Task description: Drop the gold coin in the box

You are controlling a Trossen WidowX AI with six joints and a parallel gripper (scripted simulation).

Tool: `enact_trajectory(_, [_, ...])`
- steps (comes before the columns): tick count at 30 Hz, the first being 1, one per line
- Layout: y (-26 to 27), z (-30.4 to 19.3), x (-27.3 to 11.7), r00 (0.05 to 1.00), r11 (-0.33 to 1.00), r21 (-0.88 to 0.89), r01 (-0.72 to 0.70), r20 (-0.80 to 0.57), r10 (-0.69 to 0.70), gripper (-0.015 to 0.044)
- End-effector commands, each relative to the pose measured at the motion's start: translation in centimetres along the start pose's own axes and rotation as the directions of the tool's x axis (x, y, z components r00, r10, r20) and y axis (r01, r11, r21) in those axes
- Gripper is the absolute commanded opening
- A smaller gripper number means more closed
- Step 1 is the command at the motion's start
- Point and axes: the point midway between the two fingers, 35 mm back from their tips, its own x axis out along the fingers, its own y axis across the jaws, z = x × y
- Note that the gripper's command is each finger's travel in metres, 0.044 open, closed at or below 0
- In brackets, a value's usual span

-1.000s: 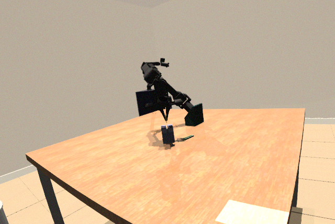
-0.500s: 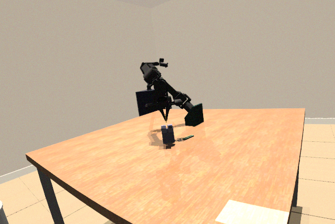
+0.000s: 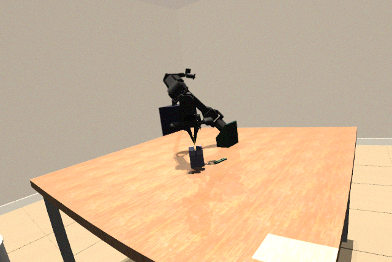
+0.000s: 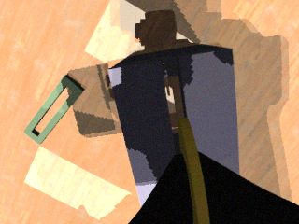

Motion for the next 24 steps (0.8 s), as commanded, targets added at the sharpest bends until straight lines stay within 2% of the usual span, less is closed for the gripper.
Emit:
enact_trajectory(1, [0.02,-0.06,0.27,1.0,1.0,-0.005,0.003,-0.002,-0.003,0.0])
enact_trajectory(22, [0.0,-0.05,1.27,1.0,1.0,-0.004,0.003,-0.003,-0.003,0.0])
enact_trajectory(24, [-0.02,0.02,1.03,1.0,1.0,0.001,0.001,0.0,-0.001,0.0053])
